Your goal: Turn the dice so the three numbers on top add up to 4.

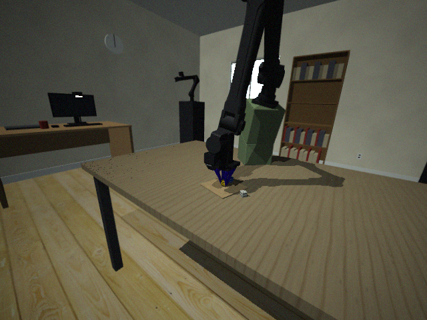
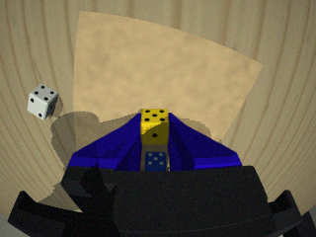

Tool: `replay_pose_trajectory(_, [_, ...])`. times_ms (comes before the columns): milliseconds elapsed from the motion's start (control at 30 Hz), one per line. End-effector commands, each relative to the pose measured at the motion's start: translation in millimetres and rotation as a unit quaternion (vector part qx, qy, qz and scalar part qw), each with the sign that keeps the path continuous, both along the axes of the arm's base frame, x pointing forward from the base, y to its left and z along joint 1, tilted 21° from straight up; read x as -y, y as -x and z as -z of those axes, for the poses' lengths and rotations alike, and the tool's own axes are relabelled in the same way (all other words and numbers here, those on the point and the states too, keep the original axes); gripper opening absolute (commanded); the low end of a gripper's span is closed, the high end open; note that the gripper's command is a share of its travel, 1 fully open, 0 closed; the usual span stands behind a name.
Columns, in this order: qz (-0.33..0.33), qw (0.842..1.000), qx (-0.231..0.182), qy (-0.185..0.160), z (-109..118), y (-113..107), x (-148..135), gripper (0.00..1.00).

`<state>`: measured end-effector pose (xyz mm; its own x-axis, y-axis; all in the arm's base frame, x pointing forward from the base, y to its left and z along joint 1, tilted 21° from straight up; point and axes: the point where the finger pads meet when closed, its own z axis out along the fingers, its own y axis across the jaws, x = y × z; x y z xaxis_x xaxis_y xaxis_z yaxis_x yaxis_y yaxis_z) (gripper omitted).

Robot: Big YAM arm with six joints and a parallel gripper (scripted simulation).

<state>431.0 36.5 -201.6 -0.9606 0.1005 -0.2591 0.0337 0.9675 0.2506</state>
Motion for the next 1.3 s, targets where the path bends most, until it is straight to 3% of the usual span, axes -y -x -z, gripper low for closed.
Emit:
replay_pose_trajectory(0, [0.006,1.000,0.011,0.000,-8,-3,0,0.15])
replay_pose_trajectory(567, [0.006,1.000,0.011,0.000,-8,-3,0,0.15])
replay_pose_trajectory(867, [0.005,1.000,0.000,0.000,2,3,-2,0.15])
replay_pose_trajectory(1267, [0.004,1.000,0.006,0.000,4,-5,-4,0.15])
